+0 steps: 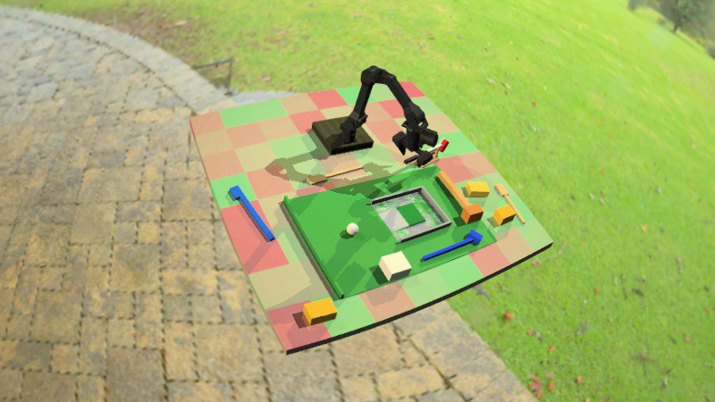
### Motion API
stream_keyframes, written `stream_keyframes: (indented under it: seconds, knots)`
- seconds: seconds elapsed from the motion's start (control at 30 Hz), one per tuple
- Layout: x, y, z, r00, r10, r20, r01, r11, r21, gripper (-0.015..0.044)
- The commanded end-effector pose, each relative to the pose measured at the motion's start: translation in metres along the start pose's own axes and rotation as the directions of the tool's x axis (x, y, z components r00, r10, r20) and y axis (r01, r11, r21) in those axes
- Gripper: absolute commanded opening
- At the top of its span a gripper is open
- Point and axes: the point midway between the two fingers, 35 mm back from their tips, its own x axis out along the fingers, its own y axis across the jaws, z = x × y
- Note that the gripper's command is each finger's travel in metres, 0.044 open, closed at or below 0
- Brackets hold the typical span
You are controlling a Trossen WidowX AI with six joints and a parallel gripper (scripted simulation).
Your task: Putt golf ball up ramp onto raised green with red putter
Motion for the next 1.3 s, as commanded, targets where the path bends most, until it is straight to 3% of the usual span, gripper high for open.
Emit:
stream_keyframes:
  seconds: [0.0,0.73,1.2,1.27]
  knots:
    - [0.005,0.002,-0.003,1.000,0.008,-0.008,-0.008,1.000,-0.002,0.0440]
    - [0.025,0.003,-0.008,1.000,0.008,-0.008,-0.008,1.000,-0.002,0.0440]
    - [0.023,0.000,-0.006,1.000,0.001,0.000,-0.001,1.000,0.000,0.0072]
    - [0.023,0.000,-0.006,1.000,0.001,0.000,-0.001,1.000,0.000,0.0059]
